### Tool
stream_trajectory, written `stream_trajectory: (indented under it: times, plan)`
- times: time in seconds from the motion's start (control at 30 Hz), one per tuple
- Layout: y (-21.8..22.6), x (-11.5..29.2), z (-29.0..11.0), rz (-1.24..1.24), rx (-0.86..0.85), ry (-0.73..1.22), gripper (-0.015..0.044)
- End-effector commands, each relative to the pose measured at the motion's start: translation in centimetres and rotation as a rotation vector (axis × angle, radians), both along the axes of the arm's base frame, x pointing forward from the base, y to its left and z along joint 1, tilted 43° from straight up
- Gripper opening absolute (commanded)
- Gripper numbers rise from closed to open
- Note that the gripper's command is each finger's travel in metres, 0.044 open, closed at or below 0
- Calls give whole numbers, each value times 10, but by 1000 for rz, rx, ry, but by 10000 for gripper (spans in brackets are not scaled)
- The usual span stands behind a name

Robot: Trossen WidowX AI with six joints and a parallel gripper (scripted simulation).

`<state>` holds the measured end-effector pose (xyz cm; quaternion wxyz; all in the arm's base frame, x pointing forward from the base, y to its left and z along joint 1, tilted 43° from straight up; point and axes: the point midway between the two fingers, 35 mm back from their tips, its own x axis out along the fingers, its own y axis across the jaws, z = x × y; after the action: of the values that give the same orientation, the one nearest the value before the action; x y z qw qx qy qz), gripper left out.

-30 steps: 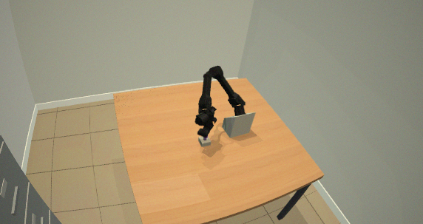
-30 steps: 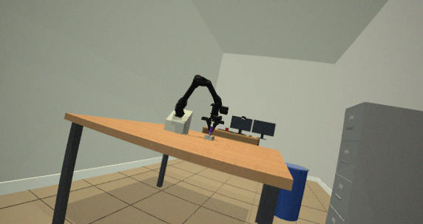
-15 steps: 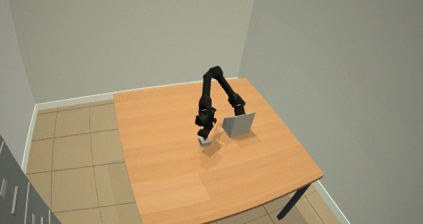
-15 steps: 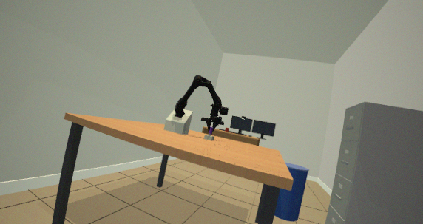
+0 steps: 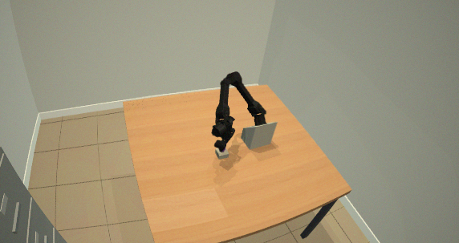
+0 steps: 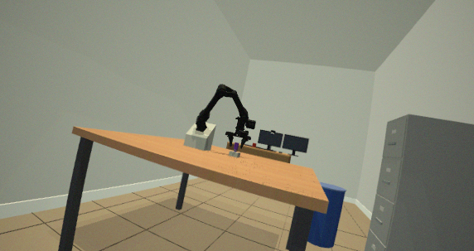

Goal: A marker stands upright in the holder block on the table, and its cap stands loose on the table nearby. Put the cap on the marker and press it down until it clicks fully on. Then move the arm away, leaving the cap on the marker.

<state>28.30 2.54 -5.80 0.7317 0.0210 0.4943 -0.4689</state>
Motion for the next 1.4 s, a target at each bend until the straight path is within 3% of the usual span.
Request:
stream_trajectory:
  times: [0.0,0.13,0.33,0.67,0.9,1.37]
  plan:
    - [9,0,8,0,2,0,440]
    - [49,-5,53,0,4,1,440]
    - [51,-6,55,0,4,1,440]
    - [45,-5,49,569,-57,505,177]
    - [45,-5,49,581,-58,516,0]
    - [44,-5,48,581,-58,516,0]
